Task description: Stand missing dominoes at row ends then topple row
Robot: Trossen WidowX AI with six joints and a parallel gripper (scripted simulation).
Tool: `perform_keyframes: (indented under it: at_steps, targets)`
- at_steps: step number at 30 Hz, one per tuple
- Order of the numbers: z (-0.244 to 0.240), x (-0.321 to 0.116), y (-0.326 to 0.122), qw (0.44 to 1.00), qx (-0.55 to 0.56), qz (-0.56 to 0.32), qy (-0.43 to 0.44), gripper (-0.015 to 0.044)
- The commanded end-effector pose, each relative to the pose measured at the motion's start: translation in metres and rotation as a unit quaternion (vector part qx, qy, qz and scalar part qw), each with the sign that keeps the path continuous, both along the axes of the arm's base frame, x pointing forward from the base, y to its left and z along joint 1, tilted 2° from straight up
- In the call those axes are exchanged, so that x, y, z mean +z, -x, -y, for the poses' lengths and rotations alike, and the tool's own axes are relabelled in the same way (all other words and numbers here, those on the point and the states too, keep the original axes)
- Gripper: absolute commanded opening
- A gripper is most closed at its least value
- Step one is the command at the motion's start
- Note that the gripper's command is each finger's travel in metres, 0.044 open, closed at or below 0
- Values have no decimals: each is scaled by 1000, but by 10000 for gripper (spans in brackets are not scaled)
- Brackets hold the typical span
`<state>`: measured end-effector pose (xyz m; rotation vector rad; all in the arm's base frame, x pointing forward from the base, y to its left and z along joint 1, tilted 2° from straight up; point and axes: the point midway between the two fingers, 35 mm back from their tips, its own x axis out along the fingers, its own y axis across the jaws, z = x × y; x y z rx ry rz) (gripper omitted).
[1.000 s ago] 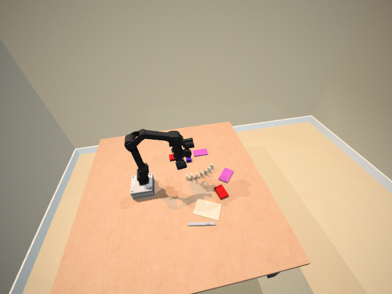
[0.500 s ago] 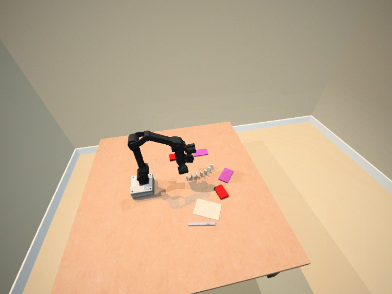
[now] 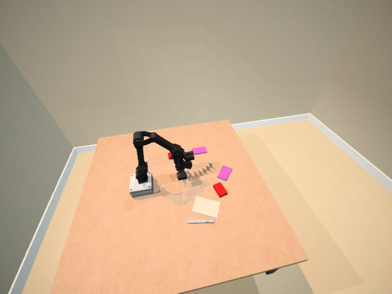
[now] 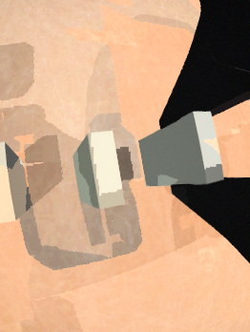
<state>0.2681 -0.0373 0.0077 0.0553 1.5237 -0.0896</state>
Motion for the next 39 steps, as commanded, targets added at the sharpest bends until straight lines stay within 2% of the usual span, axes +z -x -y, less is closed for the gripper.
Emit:
perform_keyframes:
  at_steps: [1,11,24,28,35,39]
  targets:
    - [-1,-9,2,1000,2,-1,-2,107]
    - [-1,-9,2,1000,2,-1,-2,107]
    - [-1,-9,2,1000,2,-1,-2,440]
    - [-1,1,0,1000,2,-1,-2,440]
    - [-2,112,4,1000,0,-1,-1,440]
    - [-3,123,8,1000,0,-1,0,440]
